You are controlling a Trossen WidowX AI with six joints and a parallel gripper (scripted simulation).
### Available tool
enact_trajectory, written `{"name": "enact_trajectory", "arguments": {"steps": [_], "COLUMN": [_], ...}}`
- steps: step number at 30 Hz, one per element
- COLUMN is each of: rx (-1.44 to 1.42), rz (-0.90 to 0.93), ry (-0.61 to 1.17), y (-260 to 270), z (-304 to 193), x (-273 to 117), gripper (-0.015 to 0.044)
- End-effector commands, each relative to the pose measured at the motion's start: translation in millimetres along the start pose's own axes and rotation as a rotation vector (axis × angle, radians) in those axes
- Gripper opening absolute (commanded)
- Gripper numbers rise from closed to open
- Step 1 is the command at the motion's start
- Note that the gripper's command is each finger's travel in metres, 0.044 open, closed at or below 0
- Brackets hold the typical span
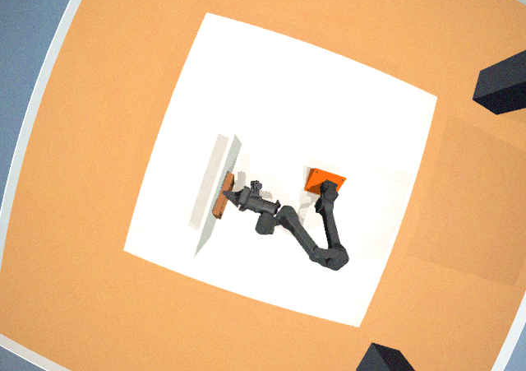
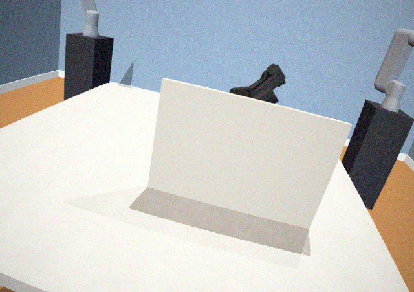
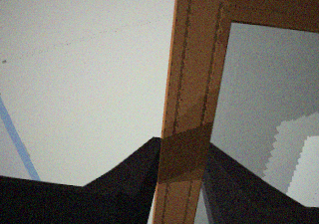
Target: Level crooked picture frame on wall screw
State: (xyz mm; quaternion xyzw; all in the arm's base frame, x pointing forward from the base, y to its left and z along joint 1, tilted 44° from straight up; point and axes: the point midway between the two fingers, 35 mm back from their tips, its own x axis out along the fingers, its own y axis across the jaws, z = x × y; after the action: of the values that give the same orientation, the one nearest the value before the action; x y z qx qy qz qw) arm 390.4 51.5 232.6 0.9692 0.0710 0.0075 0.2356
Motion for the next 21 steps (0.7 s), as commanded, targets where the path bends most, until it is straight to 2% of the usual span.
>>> {"name": "enact_trajectory", "arguments": {"steps": [1, 21], "rx": [-0.004, -0.004], "rz": [0.017, 0.017], "ry": [0.008, 0.008], "y": [6.3, 7.5], "z": [-3.3, -3.3], "x": [0.1, 0.1], "gripper": [0.0000, 0.0000]}}
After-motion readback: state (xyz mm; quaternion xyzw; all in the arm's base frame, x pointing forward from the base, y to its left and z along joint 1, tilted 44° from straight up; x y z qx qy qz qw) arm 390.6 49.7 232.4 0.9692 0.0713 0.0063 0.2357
